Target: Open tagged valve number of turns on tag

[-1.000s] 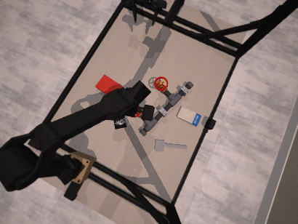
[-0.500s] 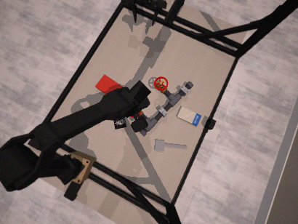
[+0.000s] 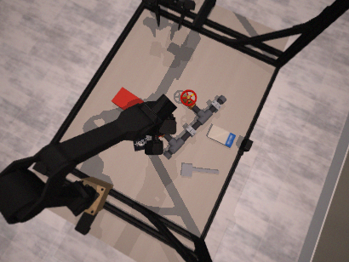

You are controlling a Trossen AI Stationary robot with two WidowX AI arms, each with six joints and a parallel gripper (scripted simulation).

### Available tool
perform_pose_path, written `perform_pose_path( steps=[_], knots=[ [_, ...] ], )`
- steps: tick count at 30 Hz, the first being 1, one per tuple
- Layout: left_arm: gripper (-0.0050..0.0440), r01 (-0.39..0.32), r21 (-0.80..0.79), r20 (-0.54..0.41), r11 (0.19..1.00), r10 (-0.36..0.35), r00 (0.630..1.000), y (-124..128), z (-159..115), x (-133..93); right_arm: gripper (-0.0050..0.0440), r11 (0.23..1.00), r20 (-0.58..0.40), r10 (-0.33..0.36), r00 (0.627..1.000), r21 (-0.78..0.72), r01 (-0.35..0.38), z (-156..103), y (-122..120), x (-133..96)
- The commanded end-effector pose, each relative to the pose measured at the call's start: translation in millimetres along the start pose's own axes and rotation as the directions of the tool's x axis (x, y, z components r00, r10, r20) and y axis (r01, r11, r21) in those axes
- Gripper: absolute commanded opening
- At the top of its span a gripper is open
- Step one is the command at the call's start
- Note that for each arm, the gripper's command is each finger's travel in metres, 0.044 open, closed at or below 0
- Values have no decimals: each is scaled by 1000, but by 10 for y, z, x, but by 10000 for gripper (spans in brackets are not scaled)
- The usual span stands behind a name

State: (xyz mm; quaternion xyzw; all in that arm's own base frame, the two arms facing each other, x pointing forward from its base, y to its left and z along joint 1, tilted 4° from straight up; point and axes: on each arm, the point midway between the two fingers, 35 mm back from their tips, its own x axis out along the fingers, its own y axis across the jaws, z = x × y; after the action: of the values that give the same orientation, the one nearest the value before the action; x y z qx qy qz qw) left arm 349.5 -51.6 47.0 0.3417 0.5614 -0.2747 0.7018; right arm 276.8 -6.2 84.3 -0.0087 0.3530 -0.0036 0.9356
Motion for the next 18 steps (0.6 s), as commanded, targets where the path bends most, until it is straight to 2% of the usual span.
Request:
perform_pose_path(
  steps=[1, 4, 9, 18],
  knots=[
    [304, 0, -3, 0, 1000, 0, 1000, -1, -1, -7, 400, 1000, 0, 0, 1000, 0, 0, 0, 0, 0],
    [232, 0, -3, 0, 1000, 0, 1000, -1, -1, -7, 400, 1000, 0, 0, 1000, 0, 0, 0, 0, 0],
    [232, 0, -3, 0, 1000, 0, 1000, -1, -1, -7, 400, 1000, 0, 0, 1000, 0, 0, 0, 0, 0],
    [16, 0, -3, 0, 1000, 0, 1000, -1, -1, -7, 400, 1000, 0, 0, 1000, 0, 0, 0, 0, 0]
  ],
)
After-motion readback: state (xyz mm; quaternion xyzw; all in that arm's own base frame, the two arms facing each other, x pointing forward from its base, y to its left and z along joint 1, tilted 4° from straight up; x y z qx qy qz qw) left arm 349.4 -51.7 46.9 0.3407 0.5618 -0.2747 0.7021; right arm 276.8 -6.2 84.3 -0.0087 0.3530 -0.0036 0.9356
